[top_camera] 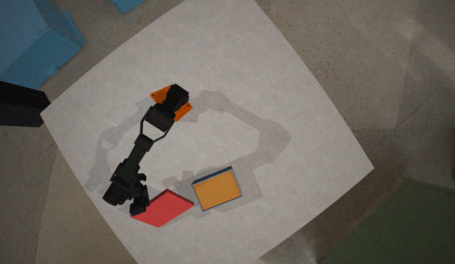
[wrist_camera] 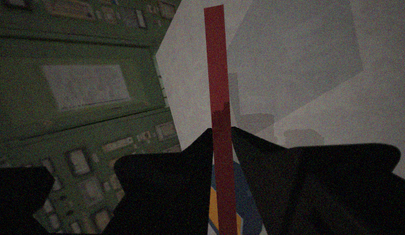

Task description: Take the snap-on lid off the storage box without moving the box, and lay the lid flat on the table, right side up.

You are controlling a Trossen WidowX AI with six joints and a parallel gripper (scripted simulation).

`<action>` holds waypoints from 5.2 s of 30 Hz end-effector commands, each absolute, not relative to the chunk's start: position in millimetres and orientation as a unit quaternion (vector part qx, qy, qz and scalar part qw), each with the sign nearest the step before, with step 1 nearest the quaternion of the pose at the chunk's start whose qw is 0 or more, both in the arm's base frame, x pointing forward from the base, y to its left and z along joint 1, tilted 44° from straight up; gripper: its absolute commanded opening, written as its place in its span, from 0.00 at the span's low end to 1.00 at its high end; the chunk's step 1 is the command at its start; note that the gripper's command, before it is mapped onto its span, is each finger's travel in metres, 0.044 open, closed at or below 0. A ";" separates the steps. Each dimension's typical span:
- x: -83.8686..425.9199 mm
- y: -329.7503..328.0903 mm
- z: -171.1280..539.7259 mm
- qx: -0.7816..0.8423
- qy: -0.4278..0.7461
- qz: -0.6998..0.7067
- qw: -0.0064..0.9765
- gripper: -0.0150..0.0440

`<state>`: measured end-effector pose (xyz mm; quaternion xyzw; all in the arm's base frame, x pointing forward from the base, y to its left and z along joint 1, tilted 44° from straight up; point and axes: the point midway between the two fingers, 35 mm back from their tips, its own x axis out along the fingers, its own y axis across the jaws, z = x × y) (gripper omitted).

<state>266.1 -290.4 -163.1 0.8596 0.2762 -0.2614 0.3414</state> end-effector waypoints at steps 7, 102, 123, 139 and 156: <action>266.3 -283.7 -168.7 0.862 0.275 -0.257 0.339 0.25; 263.9 -232.0 -225.1 0.863 0.274 -0.256 0.338 0.25; 266.3 -229.9 -230.1 0.862 0.271 -0.252 0.346 0.30; 258.5 -228.5 -227.2 0.863 0.275 -0.257 0.338 0.94; 224.6 -223.0 -221.1 0.862 0.275 -0.258 0.338 1.00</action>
